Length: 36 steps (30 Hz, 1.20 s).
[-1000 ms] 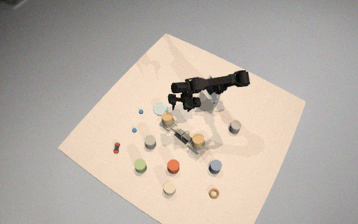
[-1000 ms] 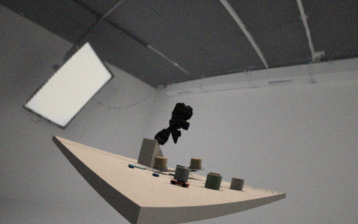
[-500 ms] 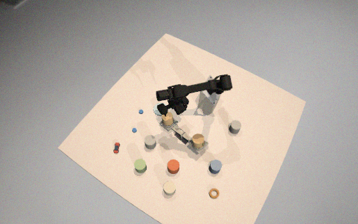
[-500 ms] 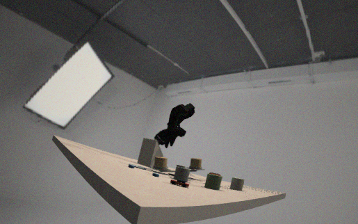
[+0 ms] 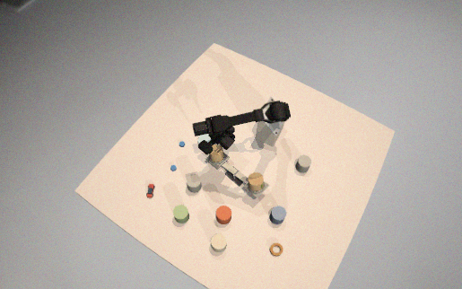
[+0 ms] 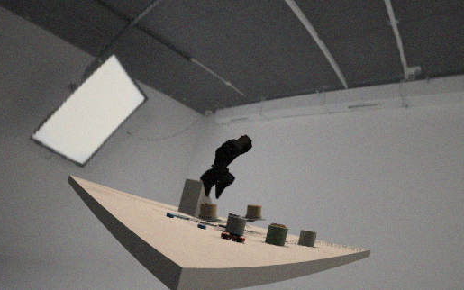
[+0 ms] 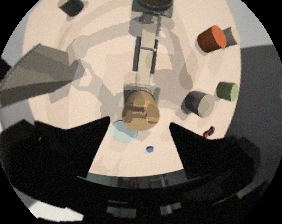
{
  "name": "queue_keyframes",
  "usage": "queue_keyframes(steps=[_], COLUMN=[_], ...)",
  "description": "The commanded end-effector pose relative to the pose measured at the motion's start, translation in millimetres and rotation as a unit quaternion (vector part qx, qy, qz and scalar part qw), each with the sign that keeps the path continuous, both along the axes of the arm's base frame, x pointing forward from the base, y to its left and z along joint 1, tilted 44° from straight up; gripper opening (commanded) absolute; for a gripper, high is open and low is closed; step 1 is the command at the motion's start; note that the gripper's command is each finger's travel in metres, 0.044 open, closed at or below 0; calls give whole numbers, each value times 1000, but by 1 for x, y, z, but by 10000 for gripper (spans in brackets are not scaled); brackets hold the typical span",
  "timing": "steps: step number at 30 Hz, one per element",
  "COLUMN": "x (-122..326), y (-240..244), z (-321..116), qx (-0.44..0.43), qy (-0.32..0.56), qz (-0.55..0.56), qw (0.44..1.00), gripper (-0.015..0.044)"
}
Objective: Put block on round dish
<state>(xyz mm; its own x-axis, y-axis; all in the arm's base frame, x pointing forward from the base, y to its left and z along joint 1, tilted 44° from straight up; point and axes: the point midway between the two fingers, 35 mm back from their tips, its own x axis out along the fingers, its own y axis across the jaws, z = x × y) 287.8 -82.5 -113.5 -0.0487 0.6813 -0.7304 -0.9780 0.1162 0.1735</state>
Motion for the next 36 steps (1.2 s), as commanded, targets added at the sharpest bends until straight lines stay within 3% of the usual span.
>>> queue_keyframes(steps=[1, 36], x=[2, 0], y=[7, 42], z=[-10, -48], qx=[-2, -1], qy=[-4, -4], qz=[4, 4], qw=[1000, 1000], gripper=[440, 440])
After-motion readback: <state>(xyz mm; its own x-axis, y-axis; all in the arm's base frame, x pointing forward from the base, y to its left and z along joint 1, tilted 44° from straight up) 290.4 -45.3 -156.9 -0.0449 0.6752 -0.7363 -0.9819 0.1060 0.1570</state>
